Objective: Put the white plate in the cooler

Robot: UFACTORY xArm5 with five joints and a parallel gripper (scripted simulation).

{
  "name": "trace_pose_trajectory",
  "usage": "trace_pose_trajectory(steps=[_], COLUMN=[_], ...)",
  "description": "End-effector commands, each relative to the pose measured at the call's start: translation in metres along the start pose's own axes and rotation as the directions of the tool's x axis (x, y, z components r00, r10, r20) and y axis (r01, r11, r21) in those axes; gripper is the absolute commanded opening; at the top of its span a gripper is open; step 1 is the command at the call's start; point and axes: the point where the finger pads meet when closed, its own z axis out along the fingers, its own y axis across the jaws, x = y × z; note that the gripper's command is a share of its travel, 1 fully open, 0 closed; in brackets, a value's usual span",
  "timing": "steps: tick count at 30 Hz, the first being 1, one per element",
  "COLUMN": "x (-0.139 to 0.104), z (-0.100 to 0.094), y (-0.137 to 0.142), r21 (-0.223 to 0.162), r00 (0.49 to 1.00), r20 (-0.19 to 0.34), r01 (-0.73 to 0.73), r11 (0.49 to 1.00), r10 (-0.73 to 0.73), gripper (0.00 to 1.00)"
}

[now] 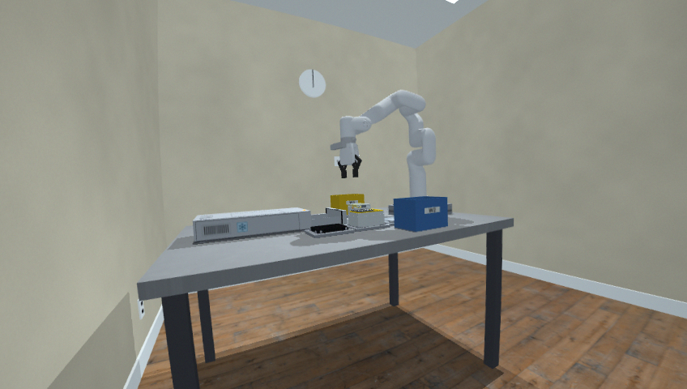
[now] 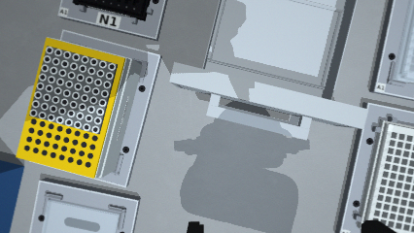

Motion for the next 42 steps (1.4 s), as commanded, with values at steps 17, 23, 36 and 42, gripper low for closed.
trace_pose_trajectory(steps=[17,23,36,42], x=[0.065,0.065,0.065,0.065], z=[0.071,0.072,0.072,0.072], y=[0.018,0.018,0.018,0.018], r21=[-0.005,-0.005,-0.003,-0.003], r00=[0.796,0.660,0.346,0.252], r20=[0.002,0.003,0.005,0.005], r01=[0.605,0.752,0.938,0.968], r11=[0.796,0.660,0.346,0.252], r10=[-0.605,-0.752,-0.938,-0.968], gripper=[0.88,0.88,0.88,0.88])
